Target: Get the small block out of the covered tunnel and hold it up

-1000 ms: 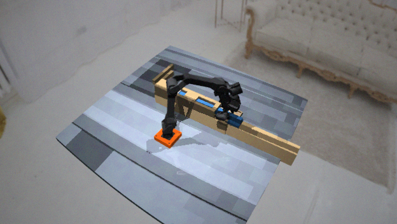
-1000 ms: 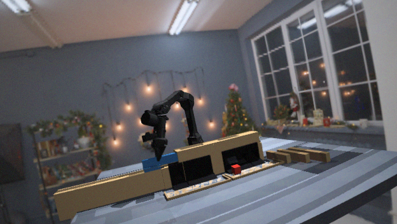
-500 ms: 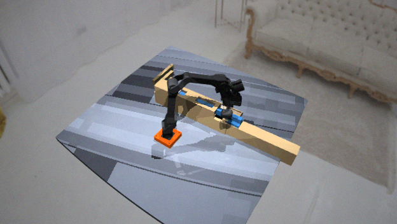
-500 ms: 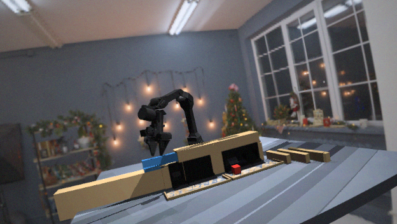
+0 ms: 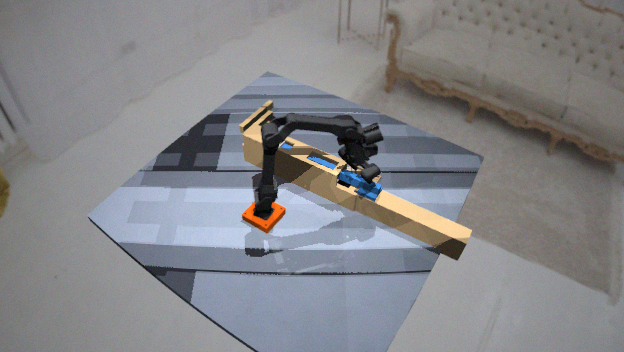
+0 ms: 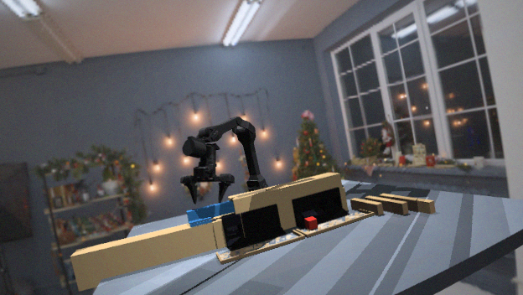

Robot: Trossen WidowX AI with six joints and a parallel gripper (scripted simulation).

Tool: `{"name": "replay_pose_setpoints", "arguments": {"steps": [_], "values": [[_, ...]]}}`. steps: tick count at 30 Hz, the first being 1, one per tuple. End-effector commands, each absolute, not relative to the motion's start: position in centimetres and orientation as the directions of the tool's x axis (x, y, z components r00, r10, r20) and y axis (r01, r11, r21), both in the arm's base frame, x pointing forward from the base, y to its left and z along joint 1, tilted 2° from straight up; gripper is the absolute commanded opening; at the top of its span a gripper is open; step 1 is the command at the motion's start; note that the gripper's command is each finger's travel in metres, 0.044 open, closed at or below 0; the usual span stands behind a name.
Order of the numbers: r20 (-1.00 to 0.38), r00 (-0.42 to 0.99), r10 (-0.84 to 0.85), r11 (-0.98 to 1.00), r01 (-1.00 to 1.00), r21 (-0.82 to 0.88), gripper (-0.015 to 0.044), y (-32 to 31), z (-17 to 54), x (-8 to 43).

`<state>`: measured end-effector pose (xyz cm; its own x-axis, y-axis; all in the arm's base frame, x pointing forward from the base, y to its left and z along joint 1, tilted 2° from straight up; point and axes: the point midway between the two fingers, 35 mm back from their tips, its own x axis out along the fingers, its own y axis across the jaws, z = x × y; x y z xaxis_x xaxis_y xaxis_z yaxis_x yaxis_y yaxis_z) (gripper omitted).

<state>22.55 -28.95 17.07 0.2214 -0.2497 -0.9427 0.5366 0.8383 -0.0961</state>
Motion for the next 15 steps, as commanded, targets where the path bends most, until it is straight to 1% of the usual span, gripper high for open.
{"name": "replay_pose_setpoints", "arguments": {"steps": [1, 2, 3, 8, 15], "values": [[-0.931, 0.256, -0.26, 0.918, -0.234, -0.321, 0.044, -28.9, 17.4, 22.3], [-0.931, 0.256, -0.26, 0.914, -0.246, -0.323, 0.044, -28.9, 17.4, 22.3], [-0.933, 0.253, -0.256, 0.883, -0.331, -0.332, 0.044, -28.8, 17.3, 22.3], [-0.94, 0.243, -0.239, 0.756, -0.562, -0.337, 0.044, -28.4, 17.1, 22.5], [-0.947, 0.233, -0.222, 0.493, -0.811, -0.315, 0.044, -27.9, 16.8, 22.6]]}}
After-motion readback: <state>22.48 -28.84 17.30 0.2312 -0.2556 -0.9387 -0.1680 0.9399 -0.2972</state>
